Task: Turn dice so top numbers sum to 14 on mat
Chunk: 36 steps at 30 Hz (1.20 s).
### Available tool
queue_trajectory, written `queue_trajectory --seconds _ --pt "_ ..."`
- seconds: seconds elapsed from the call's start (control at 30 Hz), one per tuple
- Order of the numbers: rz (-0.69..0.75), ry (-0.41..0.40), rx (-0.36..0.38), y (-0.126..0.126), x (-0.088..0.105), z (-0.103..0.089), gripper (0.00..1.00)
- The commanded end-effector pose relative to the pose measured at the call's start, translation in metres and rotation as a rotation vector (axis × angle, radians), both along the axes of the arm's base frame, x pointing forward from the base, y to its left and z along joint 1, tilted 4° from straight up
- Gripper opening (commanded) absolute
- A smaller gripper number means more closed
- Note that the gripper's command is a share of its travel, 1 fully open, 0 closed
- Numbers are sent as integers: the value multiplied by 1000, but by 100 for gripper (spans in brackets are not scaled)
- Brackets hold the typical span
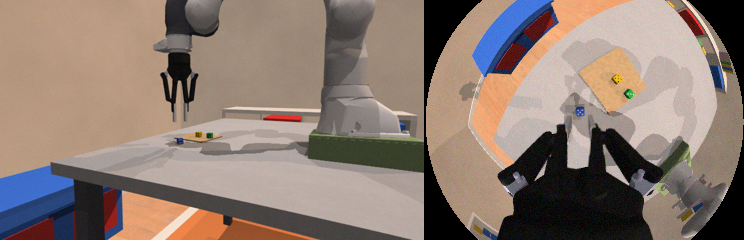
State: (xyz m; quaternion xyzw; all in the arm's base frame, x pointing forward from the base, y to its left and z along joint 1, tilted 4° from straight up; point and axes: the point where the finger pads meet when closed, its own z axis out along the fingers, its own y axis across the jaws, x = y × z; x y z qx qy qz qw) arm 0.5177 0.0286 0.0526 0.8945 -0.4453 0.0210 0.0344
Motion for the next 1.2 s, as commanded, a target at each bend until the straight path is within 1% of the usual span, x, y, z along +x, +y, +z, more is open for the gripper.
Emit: queue_trajectory --seconds 0.0,0.67,0.93,1.17 --pt "14 3 3 1 0 0 21" --pt "14 3 3 0 0 -1 21" --pt "14 3 3 0 0 -5 21" --pt "14 3 3 -1 1 -13 21"
